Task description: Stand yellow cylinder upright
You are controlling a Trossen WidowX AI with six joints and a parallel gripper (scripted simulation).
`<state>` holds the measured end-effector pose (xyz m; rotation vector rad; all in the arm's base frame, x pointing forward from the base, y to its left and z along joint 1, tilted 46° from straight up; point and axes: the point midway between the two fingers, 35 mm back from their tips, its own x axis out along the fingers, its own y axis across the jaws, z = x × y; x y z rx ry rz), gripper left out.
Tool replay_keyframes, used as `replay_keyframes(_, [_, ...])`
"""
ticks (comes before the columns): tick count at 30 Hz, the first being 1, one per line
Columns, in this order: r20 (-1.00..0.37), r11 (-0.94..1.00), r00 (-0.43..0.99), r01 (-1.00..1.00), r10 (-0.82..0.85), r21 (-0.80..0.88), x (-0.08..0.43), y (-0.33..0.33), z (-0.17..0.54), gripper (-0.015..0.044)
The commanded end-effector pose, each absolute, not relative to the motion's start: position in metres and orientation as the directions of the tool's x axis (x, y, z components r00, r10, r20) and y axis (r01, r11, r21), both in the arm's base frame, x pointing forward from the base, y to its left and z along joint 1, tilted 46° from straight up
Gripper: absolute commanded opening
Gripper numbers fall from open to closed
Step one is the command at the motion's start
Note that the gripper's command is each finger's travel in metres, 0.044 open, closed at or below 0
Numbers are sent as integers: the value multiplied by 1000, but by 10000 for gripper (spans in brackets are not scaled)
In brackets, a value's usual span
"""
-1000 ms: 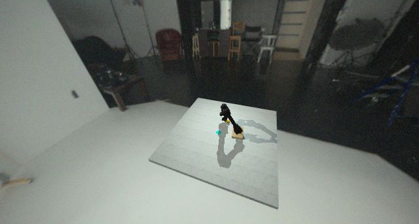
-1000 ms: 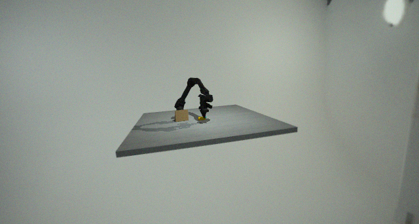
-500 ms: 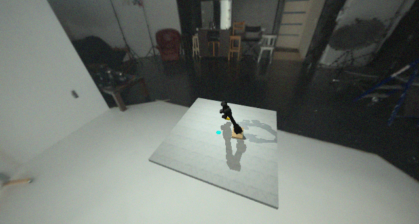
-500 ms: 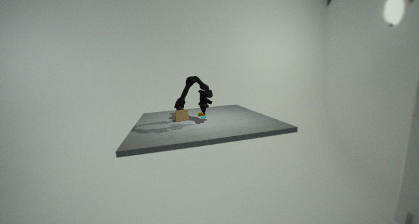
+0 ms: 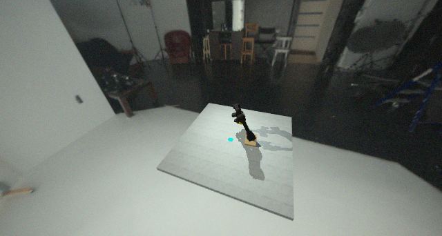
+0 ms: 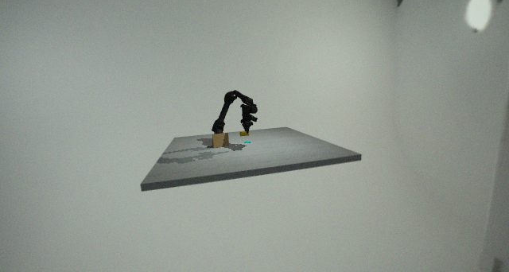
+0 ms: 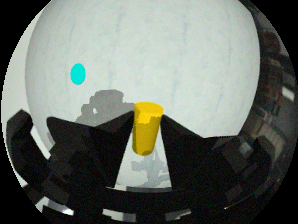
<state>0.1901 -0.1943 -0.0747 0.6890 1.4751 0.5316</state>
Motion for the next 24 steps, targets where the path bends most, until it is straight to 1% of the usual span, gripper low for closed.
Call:
replay_keyframes(1, [-715, 711, 43, 86, 698, 698, 192, -198, -69, 105])
replay_keyframes(24, [-721, 694, 44, 233, 692, 681, 224, -161, -10, 105])
